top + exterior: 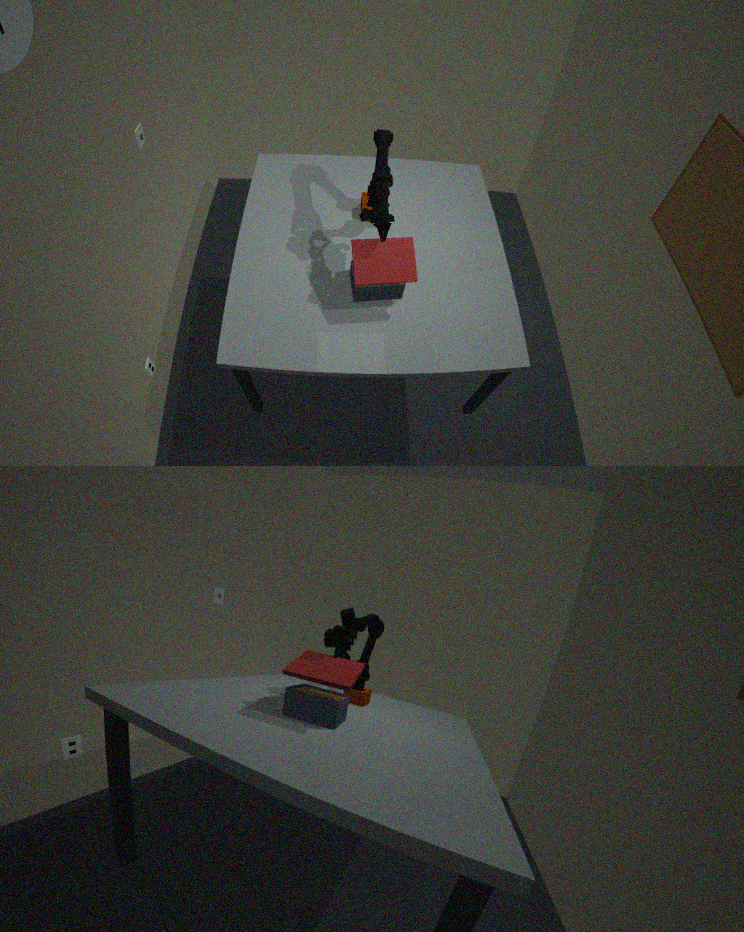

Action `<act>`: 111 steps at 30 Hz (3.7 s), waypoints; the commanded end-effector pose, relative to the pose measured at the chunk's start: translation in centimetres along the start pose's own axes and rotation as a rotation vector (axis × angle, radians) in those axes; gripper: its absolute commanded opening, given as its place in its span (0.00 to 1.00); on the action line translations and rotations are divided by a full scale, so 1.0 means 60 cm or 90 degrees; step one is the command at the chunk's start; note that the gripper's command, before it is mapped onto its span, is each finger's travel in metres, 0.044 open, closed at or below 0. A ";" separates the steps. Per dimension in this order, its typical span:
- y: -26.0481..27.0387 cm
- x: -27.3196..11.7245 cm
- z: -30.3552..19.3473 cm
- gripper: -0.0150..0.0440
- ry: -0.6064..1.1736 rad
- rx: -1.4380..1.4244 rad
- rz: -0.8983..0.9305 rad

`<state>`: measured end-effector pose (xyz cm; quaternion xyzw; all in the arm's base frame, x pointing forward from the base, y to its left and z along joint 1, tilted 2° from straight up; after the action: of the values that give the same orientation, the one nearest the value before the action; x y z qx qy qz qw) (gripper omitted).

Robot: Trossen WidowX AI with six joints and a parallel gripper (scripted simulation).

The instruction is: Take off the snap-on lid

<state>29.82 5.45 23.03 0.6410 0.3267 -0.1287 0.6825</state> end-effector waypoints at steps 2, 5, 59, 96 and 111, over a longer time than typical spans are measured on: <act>0.001 -0.004 -0.018 0.25 -0.003 0.003 0.011; 0.000 -0.005 -0.028 0.25 -0.003 0.003 0.011; -0.015 -0.012 -0.207 0.25 0.002 0.009 0.010; -0.024 -0.019 -0.330 0.25 0.005 0.013 0.009; -0.027 -0.021 -0.379 0.25 0.006 0.015 0.008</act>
<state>21.62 25.90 22.57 0.6423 0.3316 -0.1298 0.6787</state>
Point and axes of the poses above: the point midway between the two fingers, 35 mm back from their tips, its own x axis out along the fingers, its own y axis across the jaws, z = x × y, the point moved 5 cm from there along -x, back along the fingers, and after that the axes turned 3 degrees about x, right-handed, at the moved point
